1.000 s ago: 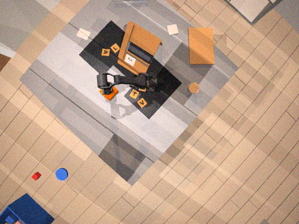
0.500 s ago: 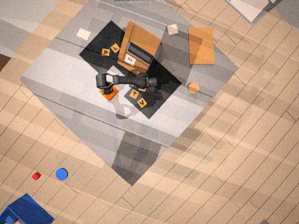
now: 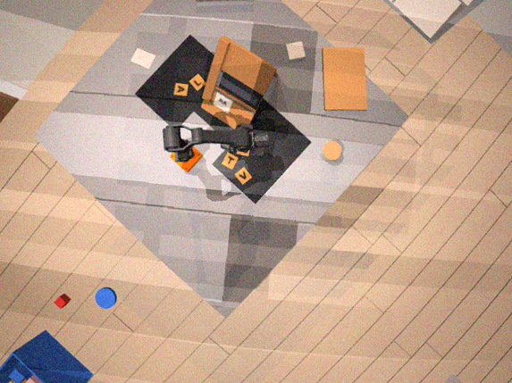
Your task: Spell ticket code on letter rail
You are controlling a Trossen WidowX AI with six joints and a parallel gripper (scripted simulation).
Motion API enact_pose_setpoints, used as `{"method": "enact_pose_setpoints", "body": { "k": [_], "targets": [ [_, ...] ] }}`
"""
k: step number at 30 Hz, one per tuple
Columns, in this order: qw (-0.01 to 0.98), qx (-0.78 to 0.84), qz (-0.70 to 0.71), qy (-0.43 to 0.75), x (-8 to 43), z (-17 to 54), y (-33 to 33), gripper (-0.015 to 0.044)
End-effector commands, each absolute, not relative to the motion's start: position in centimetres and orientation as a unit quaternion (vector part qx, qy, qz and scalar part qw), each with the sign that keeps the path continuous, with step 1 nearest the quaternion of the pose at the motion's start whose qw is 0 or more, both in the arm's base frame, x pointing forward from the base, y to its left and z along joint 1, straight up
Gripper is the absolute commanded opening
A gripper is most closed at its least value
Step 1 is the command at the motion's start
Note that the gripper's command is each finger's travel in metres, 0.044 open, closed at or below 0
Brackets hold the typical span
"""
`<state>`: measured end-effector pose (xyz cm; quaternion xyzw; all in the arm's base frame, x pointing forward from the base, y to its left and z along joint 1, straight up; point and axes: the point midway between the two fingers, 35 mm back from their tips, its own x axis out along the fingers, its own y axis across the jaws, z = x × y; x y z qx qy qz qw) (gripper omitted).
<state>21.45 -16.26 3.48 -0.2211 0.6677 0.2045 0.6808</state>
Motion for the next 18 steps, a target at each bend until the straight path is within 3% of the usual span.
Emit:
{"method": "enact_pose_setpoints", "body": {
  "k": [1,18],
  "targets": [
    [0.681,-0.221,0.201,0.668,21.5,3.8,-16.3,0.0000],
    [0.711,-0.209,0.186,0.645,23.0,4.6,-16.4,0.0000]
  ]
}}
